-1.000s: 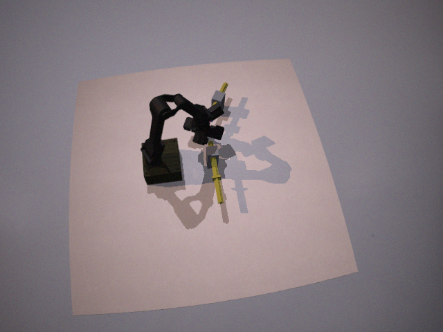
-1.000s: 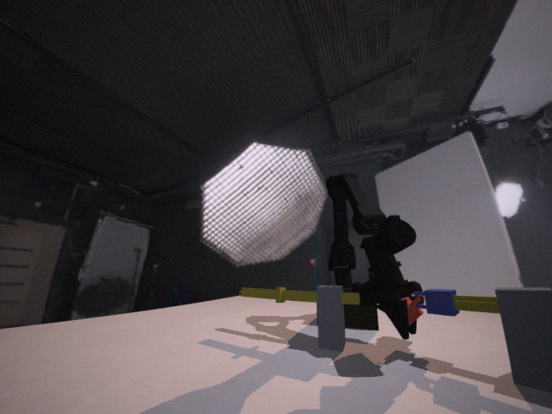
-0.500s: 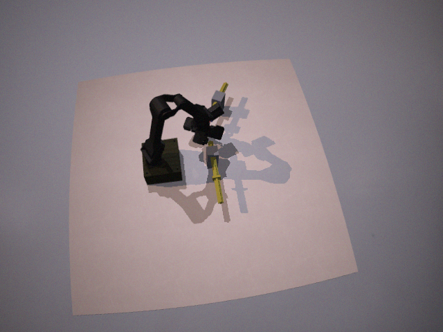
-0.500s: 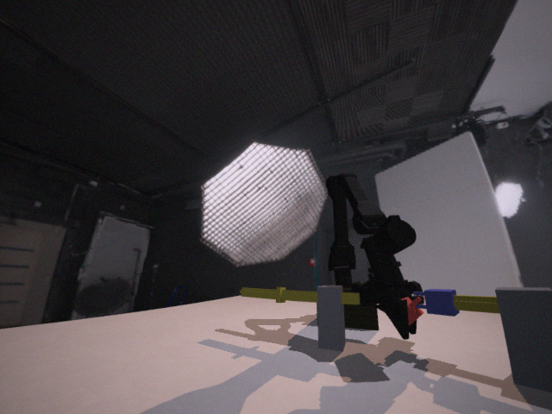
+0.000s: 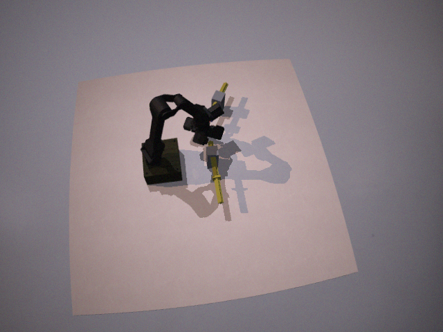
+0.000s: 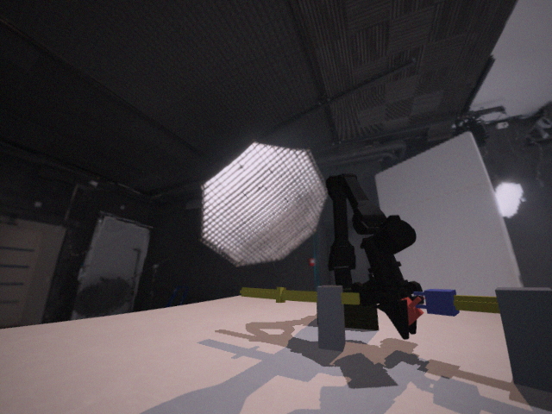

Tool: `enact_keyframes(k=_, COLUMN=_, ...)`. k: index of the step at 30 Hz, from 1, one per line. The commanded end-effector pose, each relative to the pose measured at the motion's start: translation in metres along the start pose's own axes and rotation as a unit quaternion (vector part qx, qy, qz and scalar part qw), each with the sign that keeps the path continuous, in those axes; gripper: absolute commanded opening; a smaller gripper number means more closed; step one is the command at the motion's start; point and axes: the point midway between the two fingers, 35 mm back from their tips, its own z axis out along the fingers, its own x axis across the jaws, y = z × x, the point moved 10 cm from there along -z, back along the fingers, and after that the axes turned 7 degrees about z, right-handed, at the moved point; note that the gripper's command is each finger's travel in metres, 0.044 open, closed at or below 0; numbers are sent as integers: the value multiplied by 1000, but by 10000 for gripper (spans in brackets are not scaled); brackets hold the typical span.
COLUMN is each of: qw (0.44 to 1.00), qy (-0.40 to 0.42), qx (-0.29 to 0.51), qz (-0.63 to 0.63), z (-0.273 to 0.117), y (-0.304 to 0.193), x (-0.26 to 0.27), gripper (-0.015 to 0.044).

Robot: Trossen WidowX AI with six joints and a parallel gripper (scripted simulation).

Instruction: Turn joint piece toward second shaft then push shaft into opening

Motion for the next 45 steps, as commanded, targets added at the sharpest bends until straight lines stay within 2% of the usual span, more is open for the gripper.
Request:
enact_keyframes(k=1, qw=1000, qy=-1, qx=1, qz=2, z=0, y=0, x=0, gripper=182)
enact_keyframes(k=36, qw=1000, qy=-1, qx=1, qz=2, z=0, y=0, x=0, gripper=182)
enact_keyframes(k=38, qw=1000, qy=0, qx=0, qz=0, z=0, y=0, x=0, gripper=147)
enact_keyframes(k=43, qw=1000, qy=0, qx=0, qz=0, z=0, y=0, x=0, gripper=147)
enact_keyframes(k=45, qw=1000, qy=0, qx=0, qz=0, z=0, y=0, x=0, gripper=94)
